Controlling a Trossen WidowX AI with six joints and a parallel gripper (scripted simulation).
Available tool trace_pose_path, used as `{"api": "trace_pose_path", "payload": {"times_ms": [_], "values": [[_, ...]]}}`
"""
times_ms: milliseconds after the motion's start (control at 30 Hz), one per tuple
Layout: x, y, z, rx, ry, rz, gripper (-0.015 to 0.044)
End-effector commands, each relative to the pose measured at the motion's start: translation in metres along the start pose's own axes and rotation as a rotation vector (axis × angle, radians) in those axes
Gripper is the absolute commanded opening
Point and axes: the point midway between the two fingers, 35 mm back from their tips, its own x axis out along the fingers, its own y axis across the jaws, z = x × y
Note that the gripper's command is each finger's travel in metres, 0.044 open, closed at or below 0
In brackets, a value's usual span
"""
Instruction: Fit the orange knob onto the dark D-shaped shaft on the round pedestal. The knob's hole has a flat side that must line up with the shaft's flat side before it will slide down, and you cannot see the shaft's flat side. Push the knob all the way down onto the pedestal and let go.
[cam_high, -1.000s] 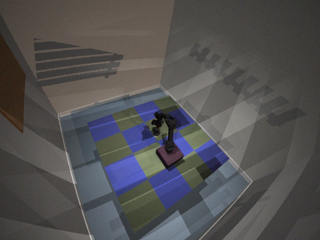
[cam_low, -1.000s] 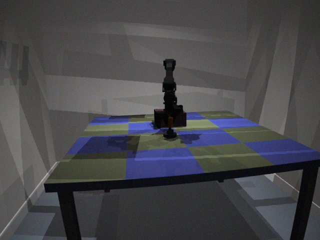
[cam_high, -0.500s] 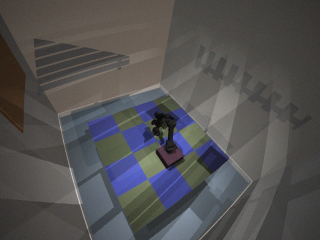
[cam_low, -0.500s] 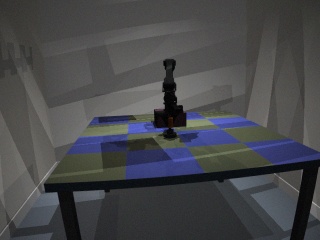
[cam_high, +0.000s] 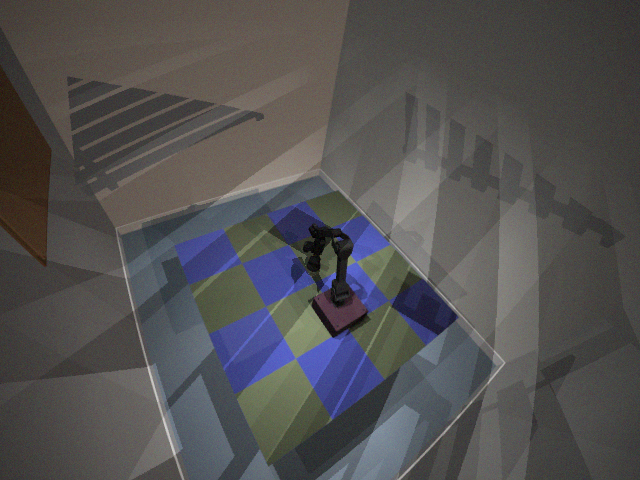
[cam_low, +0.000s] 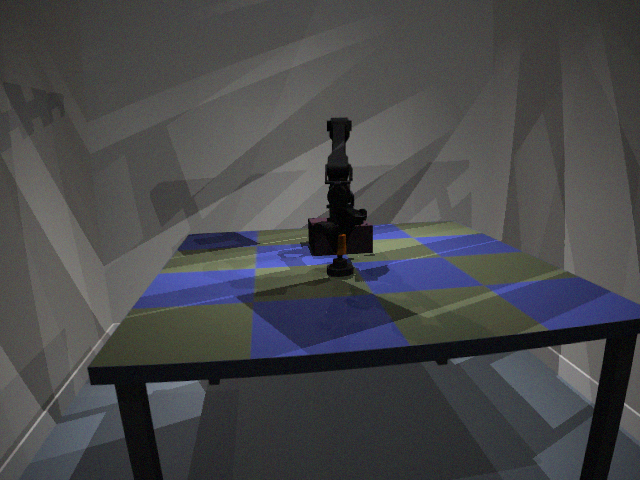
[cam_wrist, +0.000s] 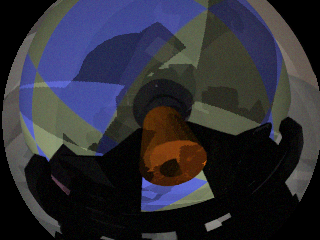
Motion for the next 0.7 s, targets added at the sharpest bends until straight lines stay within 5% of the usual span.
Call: {"api": "trace_pose_path", "payload": {"times_ms": [0, 667], "values": [[-0.0026, -0.0009, -0.0002, -0.016, -0.003, -0.01, 0.0], [0.0016, -0.0063, 0.0041, -0.016, -0.003, -0.011, 0.0]]}}
